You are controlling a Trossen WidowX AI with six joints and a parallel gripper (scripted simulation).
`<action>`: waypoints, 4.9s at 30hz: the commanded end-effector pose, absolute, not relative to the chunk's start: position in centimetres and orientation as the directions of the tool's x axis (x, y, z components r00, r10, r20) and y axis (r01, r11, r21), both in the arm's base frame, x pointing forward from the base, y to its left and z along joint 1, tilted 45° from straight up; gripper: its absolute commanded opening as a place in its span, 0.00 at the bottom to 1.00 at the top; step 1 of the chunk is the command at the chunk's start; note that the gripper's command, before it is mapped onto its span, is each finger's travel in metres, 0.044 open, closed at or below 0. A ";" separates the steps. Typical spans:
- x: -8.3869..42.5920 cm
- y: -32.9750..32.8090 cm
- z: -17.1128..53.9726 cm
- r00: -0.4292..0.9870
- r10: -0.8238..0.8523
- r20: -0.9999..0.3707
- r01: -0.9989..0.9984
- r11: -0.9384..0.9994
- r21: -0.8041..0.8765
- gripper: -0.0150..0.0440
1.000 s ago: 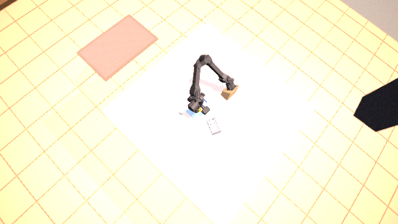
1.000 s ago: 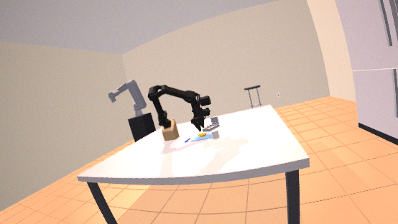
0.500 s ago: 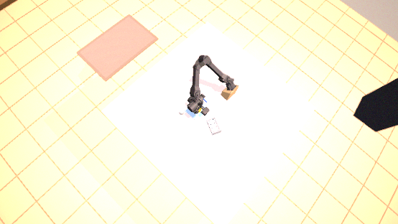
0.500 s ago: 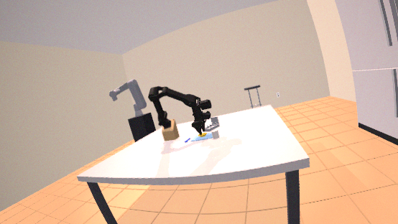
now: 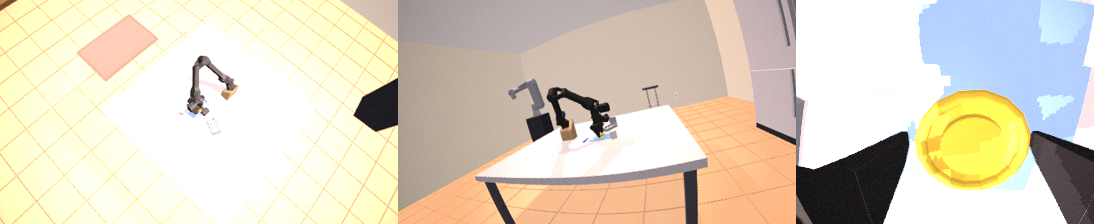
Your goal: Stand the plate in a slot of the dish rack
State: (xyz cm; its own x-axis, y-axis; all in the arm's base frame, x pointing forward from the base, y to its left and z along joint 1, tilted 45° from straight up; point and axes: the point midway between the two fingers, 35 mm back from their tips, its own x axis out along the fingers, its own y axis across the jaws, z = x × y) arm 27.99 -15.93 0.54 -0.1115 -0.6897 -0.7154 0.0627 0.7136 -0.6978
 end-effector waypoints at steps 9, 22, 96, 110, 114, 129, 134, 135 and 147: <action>28.0 -16.1 0.5 -0.111 -0.693 -0.713 0.059 0.711 -0.700 0.82; 28.3 -15.5 0.9 -0.110 -0.690 -0.715 0.059 0.714 -0.698 0.54; 27.6 2.2 3.4 -0.192 -0.572 -0.798 0.386 0.703 -0.597 0.25; 26.7 0.6 0.1 -0.259 -0.353 -0.899 0.219 0.885 -0.410 0.25; 26.6 0.2 -0.7 -0.262 -0.287 -0.921 0.167 0.927 -0.337 0.25; 26.3 -1.0 -3.2 -0.219 -0.044 -0.975 -0.041 0.999 -0.036 0.25; 26.3 -1.4 -3.8 -0.185 0.032 -0.982 -0.119 0.991 0.055 0.25; 26.3 -1.5 -3.9 -0.178 0.047 -0.983 -0.136 0.988 0.072 0.25; 26.4 -2.4 -5.0 -0.062 0.211 -0.976 -0.349 0.911 0.219 0.25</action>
